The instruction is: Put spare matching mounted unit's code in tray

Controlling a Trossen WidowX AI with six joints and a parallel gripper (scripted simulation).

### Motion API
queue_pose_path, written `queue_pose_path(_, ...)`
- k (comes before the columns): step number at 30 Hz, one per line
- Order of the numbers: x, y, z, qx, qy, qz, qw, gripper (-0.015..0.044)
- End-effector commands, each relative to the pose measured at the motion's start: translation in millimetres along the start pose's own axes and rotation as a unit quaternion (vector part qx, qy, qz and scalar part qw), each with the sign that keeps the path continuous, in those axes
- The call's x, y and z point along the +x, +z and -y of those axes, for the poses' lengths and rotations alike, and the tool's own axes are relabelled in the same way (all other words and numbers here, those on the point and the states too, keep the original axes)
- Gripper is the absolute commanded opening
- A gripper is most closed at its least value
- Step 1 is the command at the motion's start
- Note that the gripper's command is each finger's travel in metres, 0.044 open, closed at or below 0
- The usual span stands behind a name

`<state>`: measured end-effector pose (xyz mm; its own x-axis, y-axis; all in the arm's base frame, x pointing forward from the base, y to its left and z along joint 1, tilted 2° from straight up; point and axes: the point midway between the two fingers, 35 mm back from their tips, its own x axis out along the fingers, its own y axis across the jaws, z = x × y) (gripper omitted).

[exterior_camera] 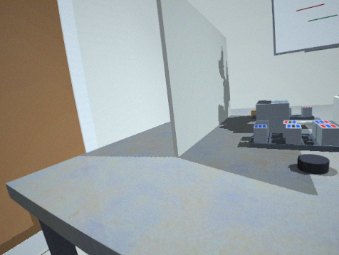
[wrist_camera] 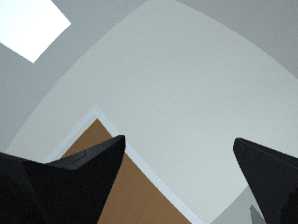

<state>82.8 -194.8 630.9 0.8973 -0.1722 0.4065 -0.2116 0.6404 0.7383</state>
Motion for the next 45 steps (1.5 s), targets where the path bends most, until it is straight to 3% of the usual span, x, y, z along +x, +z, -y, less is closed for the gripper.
queue_pose_path(1,0,0,0,0.000,0.000,0.000,1.000,0.0426)
queue_pose_path(11,8,8,4,0.013,0.023,0.005,1.000,0.0440)
queue_pose_path(18,40,32,28,0.059,0.072,0.032,0.995,0.0440)
queue_pose_path(25,81,41,71,0.102,0.074,0.063,0.990,0.0440)
queue_pose_path(35,149,8,150,0.143,-0.003,0.076,0.987,0.0440)
queue_pose_path(45,207,-87,227,0.133,-0.141,0.010,0.981,0.0440)
